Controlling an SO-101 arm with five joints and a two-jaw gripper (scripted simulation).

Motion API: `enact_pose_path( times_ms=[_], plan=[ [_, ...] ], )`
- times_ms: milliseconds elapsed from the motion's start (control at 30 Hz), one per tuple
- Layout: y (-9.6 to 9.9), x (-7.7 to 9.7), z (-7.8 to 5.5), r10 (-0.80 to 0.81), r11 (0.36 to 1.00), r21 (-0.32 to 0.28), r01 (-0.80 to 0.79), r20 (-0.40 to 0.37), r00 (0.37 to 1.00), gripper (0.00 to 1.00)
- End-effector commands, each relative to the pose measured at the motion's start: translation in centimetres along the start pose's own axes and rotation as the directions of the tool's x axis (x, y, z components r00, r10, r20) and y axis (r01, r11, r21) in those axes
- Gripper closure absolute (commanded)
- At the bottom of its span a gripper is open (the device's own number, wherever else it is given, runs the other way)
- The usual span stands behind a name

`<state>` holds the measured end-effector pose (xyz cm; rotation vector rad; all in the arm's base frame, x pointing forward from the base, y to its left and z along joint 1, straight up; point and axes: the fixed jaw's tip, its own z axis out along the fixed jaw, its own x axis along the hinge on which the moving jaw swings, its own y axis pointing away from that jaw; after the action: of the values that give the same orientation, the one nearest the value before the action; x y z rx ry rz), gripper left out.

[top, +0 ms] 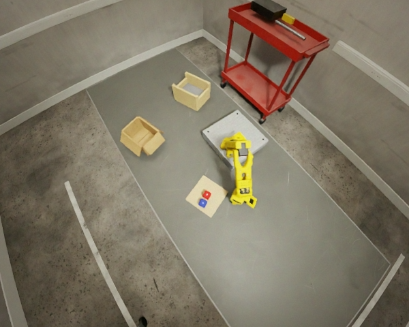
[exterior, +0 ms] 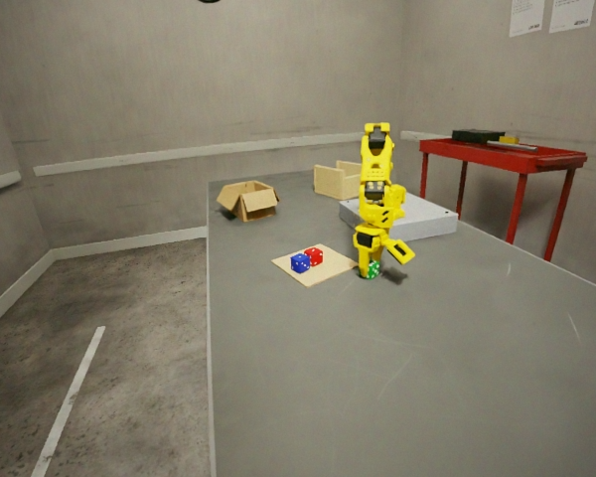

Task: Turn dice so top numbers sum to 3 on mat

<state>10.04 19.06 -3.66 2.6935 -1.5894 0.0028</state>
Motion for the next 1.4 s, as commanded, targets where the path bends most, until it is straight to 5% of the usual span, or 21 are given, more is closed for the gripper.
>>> enact_pose_path(
  times_ms=[0, 633, 1033, 1367],
  plan=[
    [-0.2, 0.1, -0.4, -0.001, 1.000, -0.002, 0.001, 0.001, 1.000, 1.00],
    [0.3, 0.0, -4.7, -0.001, 1.000, -0.002, 0.001, 0.000, 1.000, 1.00],
    [0.3, 0.0, -4.8, -0.021, 1.000, -0.002, 0.021, 0.000, 1.000, 1.00],
    [0.2, 0.2, -4.8, -0.285, 0.959, -0.002, 0.285, 0.001, 0.959, 1.00]
  ],
)
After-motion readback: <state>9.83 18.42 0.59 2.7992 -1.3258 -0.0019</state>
